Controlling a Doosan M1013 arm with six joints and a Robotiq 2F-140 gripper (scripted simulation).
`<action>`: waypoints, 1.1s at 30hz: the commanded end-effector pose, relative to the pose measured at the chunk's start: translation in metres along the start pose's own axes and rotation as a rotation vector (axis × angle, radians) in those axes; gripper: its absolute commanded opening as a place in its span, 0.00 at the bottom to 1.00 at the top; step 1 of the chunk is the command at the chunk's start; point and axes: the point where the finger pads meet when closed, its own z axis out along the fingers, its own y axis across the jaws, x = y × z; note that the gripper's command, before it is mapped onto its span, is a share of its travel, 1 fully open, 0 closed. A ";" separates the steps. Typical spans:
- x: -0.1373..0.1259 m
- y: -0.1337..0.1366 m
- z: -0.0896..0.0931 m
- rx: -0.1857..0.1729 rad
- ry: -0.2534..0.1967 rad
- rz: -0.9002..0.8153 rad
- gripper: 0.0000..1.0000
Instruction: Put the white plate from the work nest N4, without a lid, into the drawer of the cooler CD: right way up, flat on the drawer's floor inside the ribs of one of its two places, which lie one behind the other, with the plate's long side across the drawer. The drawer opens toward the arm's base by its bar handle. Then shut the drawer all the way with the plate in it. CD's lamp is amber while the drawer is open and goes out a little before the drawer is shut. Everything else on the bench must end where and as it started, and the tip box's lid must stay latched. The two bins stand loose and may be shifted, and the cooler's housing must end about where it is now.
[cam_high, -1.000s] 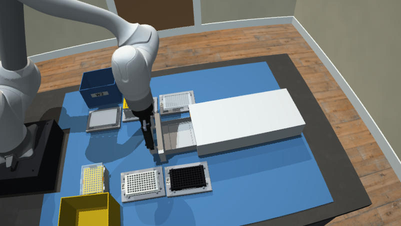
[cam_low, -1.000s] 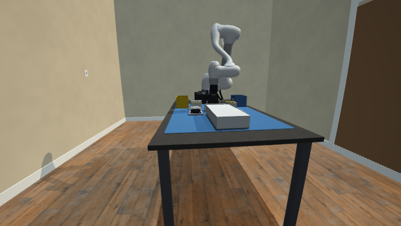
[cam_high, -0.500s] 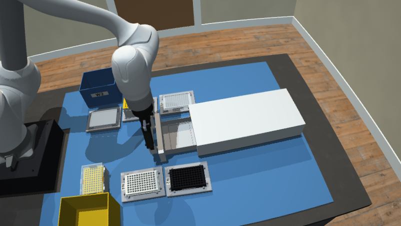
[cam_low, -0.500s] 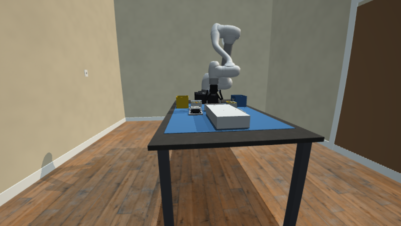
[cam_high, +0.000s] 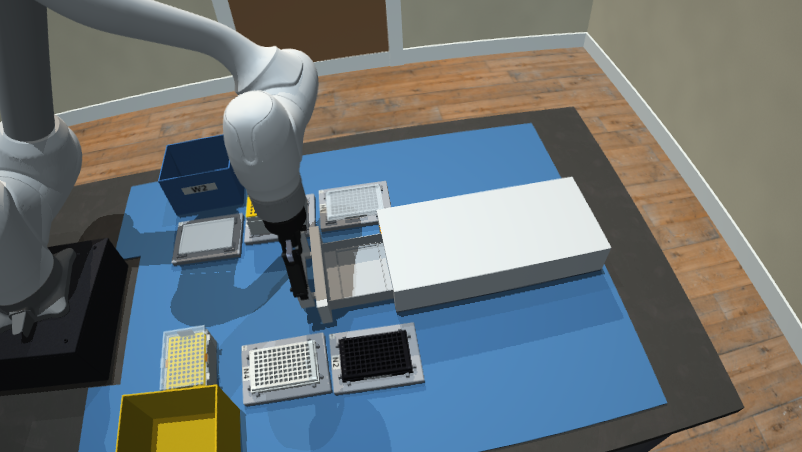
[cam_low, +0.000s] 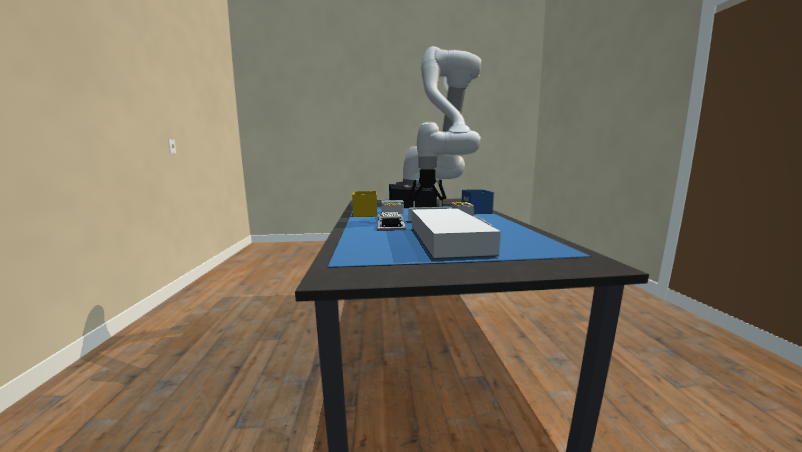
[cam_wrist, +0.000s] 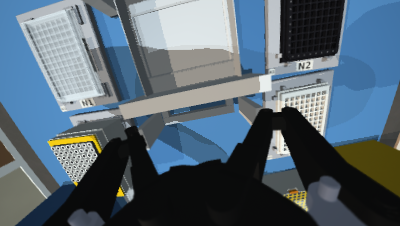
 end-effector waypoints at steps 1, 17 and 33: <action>-0.003 -0.002 0.003 0.002 -0.001 -0.006 0.87; -0.003 -0.002 0.003 0.002 -0.001 -0.006 0.87; -0.002 -0.001 0.003 0.002 -0.001 -0.006 0.60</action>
